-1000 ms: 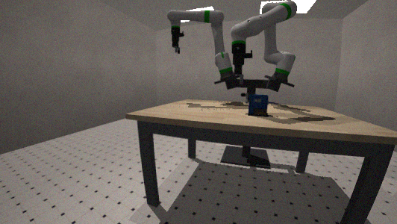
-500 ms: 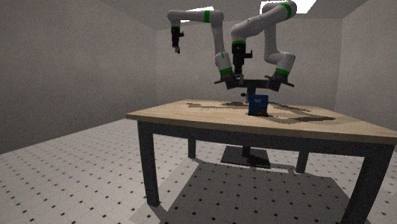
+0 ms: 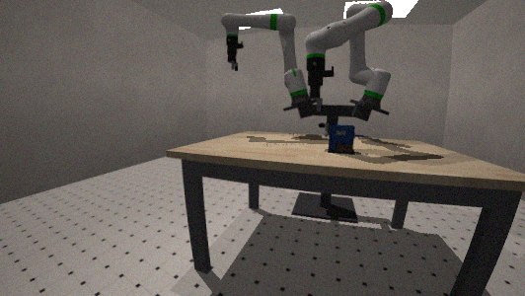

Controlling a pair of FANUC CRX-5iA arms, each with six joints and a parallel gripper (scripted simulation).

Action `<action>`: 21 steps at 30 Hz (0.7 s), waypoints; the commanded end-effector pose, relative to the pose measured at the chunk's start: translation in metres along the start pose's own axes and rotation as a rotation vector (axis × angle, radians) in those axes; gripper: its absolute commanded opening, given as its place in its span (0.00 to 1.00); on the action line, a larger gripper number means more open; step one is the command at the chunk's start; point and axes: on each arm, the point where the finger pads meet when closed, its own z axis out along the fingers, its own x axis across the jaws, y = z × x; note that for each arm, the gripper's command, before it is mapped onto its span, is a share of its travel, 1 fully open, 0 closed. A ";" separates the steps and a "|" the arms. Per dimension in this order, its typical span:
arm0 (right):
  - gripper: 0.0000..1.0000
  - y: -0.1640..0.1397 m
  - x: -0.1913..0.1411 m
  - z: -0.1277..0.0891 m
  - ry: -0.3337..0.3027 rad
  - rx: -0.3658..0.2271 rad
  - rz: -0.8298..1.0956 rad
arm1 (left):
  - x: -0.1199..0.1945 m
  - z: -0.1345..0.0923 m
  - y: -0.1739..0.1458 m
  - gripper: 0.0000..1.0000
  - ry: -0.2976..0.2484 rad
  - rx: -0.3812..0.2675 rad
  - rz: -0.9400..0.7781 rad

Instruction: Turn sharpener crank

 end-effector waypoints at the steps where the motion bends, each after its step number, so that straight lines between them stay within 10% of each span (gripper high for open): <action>1: 1.00 0.000 0.000 -0.001 0.000 -0.002 0.000 | 0.000 -0.001 0.001 0.97 0.001 -0.001 0.000; 21: 1.00 0.000 0.000 -0.001 0.000 -0.002 0.000 | 0.000 0.008 0.000 0.97 0.001 0.002 -0.003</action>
